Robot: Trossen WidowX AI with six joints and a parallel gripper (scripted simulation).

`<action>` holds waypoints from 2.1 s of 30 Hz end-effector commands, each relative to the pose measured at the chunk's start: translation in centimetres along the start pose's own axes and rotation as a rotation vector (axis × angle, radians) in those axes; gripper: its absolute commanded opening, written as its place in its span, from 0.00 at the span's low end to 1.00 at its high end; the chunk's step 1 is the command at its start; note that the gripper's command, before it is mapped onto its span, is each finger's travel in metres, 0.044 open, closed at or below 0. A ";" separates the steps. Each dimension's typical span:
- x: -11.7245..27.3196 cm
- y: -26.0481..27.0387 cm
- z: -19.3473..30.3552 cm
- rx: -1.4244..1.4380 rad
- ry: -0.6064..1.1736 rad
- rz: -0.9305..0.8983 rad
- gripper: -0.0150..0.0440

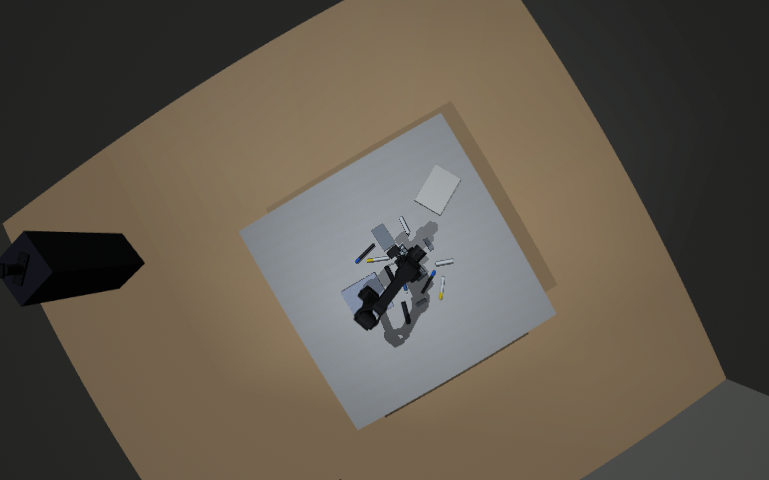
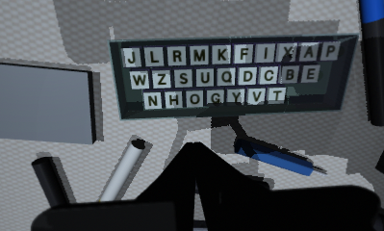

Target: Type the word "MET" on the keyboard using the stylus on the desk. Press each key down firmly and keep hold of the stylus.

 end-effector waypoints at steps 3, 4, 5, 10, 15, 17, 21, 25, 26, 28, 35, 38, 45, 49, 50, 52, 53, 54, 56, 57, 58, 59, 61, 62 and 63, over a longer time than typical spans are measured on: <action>-0.1 0.0 0.0 0.000 0.002 0.001 0.34; -0.1 0.0 0.0 0.000 0.003 0.001 0.39; -0.1 0.0 0.0 0.000 0.003 0.001 0.43; -0.1 0.0 0.0 0.000 0.003 0.001 0.25; -0.1 0.0 0.0 0.000 0.003 0.001 0.25; -0.1 0.0 0.0 0.000 0.003 0.001 0.25; -0.1 0.0 0.0 -0.016 0.003 0.005 0.39; -1.1 -1.0 0.4 -0.349 -0.001 0.097 0.51; -1.3 -1.3 0.6 -0.450 -0.008 0.124 0.51; -1.9 -1.9 0.9 -0.649 -0.030 0.179 0.51; -3.5 -4.2 1.9 -1.326 -0.192 0.349 0.51; -4.2 -5.1 2.5 -1.604 -0.301 0.403 0.51; -4.8 -6.0 3.3 -1.910 -0.457 0.445 0.51; -4.8 -6.0 3.3 -1.910 -0.457 0.445 0.51; -4.8 -6.0 3.3 -1.910 -0.457 0.445 0.51; -4.8 -6.0 3.3 -1.910 -0.457 0.445 0.51; -4.8 -6.0 3.3 -1.910 -0.457 0.445 0.51; -4.8 -6.0 3.3 -1.910 -0.457 0.445 0.51; -4.8 -6.0 3.3 -1.910 -0.457 0.445 0.51; -4.9 -6.0 3.3 -1.910 -0.457 0.445 0.51; -4.9 -6.0 3.3 -1.910 -0.457 0.445 0.51; -5.0 -6.0 3.3 -1.910 -0.457 0.445 0.51; -5.2 -6.0 3.3 -1.910 -0.457 0.445 0.51; -5.3 -6.0 3.3 -1.910 -0.457 0.445 0.51; -5.3 -6.0 3.3 -1.910 -0.457 0.445 0.51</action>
Point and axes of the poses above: the point midway between the two fingers, 35 mm back from their tips, its own x axis back along the fingers, its own y axis across the jaws, z = x × y, the point moved 10 cm from there along x, back along the fingers, and after that the axes turned 14 degrees about -x, right-handed, at the moved point
